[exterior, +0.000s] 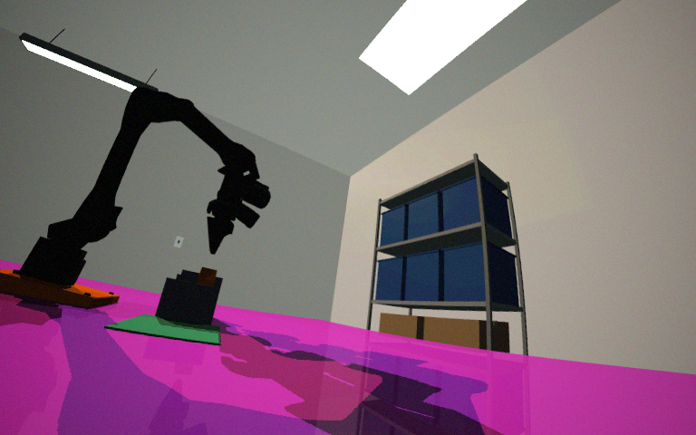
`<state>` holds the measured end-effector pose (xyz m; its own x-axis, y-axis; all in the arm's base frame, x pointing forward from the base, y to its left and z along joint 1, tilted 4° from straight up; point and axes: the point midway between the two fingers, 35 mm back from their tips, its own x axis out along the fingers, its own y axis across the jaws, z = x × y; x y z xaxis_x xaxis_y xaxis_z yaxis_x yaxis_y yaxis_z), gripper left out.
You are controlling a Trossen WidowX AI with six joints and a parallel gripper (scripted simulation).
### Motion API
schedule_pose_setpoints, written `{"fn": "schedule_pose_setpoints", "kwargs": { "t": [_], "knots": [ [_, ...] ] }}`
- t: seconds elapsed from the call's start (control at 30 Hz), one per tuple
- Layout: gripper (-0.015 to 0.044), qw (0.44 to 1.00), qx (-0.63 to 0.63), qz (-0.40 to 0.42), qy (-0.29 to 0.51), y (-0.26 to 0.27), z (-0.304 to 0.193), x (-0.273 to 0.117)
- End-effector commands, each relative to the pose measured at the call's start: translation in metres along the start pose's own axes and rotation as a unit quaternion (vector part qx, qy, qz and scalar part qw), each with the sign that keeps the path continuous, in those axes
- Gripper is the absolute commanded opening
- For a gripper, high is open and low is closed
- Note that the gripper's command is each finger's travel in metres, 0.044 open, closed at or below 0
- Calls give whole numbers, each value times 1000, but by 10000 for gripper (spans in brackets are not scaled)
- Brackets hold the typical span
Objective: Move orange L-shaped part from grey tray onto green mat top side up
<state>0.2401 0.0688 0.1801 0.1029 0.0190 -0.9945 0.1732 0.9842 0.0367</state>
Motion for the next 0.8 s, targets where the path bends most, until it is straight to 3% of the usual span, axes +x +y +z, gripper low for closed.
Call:
{"fn": "schedule_pose_setpoints", "kwargs": {
  "t": [0.0, 0.57, 0.7, 0.77],
  "knots": [
    [180, 1000, 0, 1, -2, 0, 1, 0],
    [180, 1000, 0, 1, -2, 0, 1, 0],
    [280, 998, -63, 0, -1, -6, 2, 0],
    [280, 992, -129, -1, -1, -13, 4, -1]
  ]
}}
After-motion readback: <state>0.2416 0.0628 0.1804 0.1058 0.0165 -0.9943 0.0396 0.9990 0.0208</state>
